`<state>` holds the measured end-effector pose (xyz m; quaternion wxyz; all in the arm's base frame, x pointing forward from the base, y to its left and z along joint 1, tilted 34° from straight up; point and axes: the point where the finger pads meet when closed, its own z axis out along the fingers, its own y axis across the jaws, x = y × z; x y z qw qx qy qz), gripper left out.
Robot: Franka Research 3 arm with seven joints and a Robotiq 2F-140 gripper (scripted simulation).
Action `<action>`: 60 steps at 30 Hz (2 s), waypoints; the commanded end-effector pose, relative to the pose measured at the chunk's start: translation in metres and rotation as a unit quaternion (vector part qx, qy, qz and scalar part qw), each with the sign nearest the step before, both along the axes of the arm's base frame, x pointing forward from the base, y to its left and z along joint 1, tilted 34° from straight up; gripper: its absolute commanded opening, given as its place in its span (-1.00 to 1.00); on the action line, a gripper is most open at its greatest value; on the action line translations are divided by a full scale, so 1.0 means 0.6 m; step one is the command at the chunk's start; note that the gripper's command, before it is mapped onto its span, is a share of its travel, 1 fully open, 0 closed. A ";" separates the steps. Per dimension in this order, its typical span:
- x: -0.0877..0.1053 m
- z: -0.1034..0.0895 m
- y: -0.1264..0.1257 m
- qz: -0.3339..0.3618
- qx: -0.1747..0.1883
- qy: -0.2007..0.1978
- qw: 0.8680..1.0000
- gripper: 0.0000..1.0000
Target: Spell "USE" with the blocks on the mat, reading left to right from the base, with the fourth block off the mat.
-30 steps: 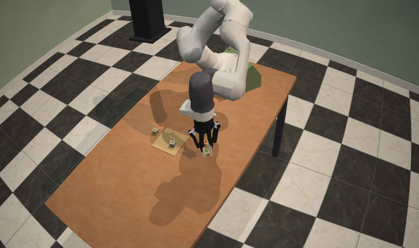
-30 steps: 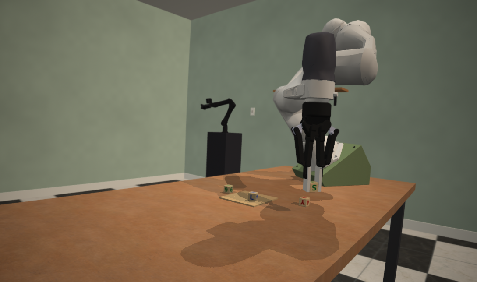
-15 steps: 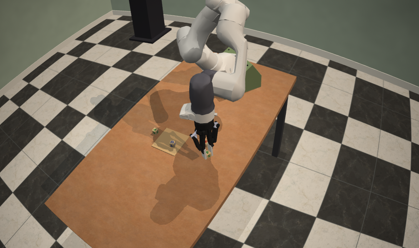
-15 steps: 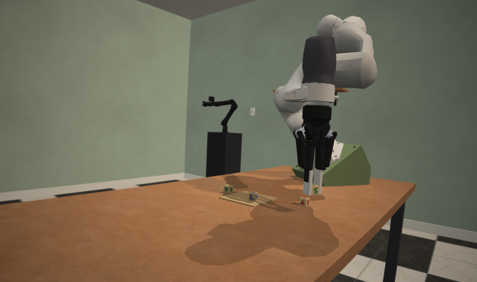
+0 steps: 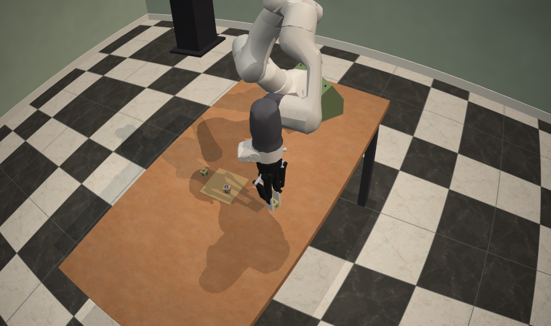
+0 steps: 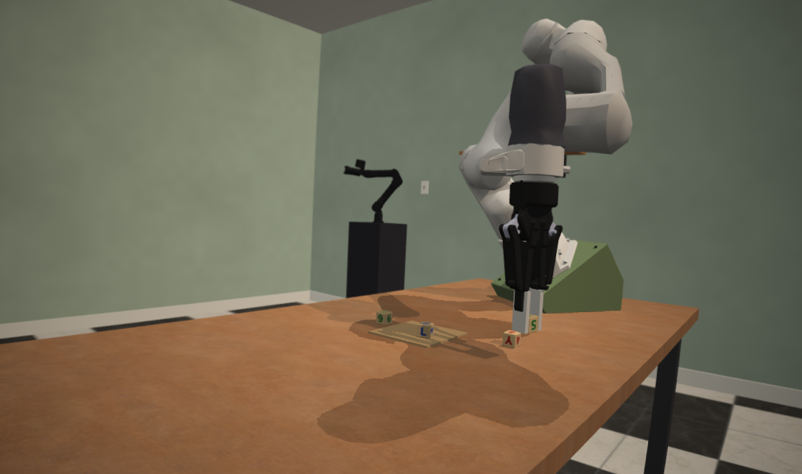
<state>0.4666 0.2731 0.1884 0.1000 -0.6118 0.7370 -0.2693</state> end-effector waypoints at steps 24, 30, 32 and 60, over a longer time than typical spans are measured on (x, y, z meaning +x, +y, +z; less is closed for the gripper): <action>-0.012 0.042 0.027 0.185 0.177 0.071 0.964 -0.74; -0.011 0.046 0.027 0.212 0.219 0.069 0.950 -0.74; -0.011 0.047 0.026 0.219 0.231 0.068 0.946 -0.74; 0.003 0.028 -0.004 0.281 0.356 0.015 0.891 -0.74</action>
